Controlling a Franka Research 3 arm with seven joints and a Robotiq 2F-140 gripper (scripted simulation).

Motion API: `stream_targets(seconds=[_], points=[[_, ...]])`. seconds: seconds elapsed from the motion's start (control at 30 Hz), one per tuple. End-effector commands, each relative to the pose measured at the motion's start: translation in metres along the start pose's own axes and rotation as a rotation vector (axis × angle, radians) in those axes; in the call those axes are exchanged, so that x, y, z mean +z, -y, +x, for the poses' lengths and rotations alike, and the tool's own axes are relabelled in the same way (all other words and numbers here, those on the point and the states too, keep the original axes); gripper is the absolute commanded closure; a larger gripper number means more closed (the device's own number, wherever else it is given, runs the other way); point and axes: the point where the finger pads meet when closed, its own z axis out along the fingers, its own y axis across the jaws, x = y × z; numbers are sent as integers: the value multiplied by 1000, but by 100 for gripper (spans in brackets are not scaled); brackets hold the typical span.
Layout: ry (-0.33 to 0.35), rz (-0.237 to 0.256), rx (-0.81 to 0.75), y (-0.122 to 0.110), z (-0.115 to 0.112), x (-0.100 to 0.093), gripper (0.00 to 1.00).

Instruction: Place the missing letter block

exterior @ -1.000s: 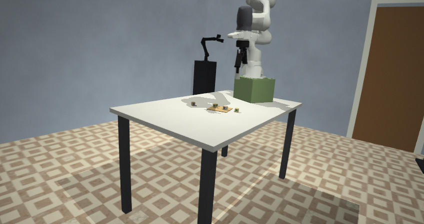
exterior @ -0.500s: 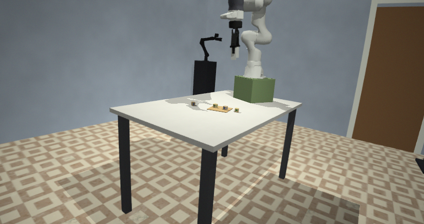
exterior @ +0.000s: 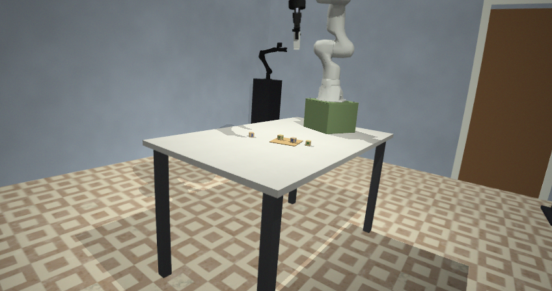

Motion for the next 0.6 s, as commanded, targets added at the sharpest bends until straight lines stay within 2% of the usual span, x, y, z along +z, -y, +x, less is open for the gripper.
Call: stream_targets(seconds=[0.0,0.23,0.33,0.37,0.43,0.47,0.57], points=[[-3,-13,-138,-24,12,-37,0],[-33,4,-206,-55,31,-100,0],[-62,6,-236,-78,42,-136,0],[-101,-35,-119,-66,60,-92,0],[-101,-35,-119,-66,60,-92,0],[-133,-60,-42,-59,71,-60,0],[-169,-81,33,-52,80,-26,0]])
